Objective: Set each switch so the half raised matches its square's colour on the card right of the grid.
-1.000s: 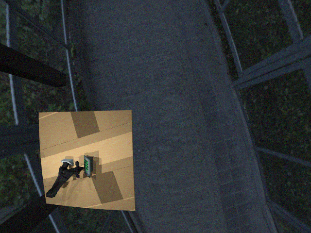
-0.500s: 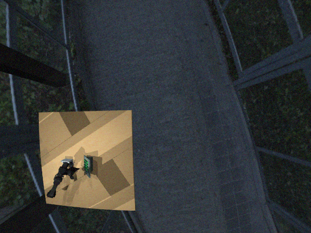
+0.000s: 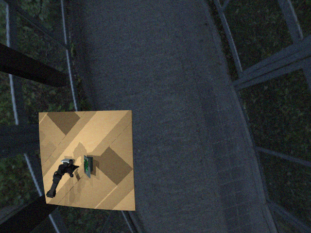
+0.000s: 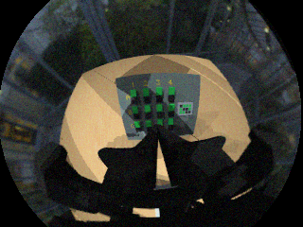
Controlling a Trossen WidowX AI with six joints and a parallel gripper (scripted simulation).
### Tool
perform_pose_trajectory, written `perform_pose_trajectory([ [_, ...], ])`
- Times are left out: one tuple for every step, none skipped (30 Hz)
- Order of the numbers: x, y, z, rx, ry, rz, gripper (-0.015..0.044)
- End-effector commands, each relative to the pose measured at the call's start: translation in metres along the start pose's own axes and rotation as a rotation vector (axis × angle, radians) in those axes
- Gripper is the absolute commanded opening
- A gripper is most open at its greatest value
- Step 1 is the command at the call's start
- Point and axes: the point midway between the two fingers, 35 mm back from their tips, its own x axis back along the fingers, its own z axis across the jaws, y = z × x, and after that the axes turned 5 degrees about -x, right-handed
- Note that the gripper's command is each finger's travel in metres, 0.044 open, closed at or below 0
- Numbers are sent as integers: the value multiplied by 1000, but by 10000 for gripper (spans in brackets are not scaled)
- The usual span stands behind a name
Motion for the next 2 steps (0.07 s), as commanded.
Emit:
perform_pose_trajectory([
  [0, 1, 0, -6, -1, -1, 0],
  [0, 1, 0, -6, -1, -1, 0],
])
